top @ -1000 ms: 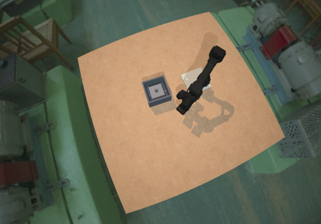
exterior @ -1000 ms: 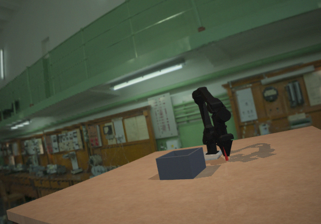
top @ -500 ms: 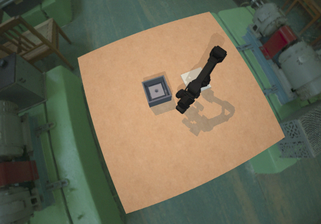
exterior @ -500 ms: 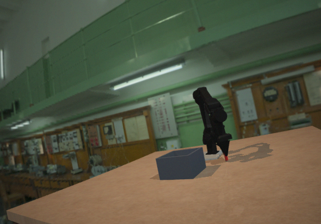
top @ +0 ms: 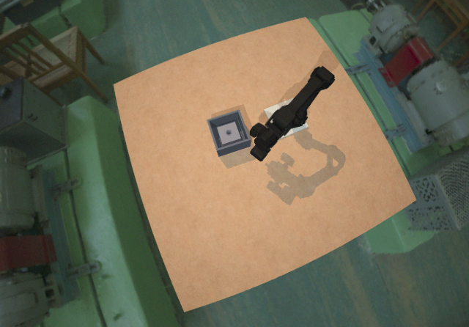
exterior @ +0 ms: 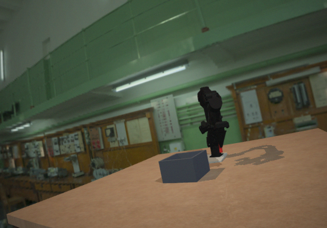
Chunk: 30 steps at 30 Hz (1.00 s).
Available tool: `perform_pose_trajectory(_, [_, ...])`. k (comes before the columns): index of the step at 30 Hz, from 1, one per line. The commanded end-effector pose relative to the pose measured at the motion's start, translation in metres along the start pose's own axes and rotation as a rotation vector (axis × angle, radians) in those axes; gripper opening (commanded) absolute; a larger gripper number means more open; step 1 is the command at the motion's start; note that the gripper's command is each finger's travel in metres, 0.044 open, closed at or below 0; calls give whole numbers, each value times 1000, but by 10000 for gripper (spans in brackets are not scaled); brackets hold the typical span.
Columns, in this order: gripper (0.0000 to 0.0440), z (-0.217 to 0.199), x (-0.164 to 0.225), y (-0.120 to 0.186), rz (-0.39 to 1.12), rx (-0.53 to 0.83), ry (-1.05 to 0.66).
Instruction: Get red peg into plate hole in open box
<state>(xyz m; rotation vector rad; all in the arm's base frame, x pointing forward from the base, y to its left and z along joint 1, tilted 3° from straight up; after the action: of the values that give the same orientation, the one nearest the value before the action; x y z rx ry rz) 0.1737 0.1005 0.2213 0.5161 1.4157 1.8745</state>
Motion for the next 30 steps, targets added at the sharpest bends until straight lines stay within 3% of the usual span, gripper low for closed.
perform_pose_trajectory(1, [0, 5, -10, 12, -38, -17, 9])
perform_pose_trajectory(14, [0, 13, -61, 23, -149, -20, -42])
perform_pose_trajectory(30, [1, 11, -112, 10, -216, 6, -119])
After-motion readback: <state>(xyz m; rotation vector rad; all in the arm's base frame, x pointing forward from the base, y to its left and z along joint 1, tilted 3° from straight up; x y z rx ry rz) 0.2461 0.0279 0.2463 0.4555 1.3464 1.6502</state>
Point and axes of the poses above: the point midway between the two fingers, 35 mm back from their tips, its own y axis back along the fingers, its own z axis across the jaws, x = y × z, the point moved 10 cm from there along y, back along the fingers, and after that the axes turned 6 degrees about y, right-handed, at the moved point
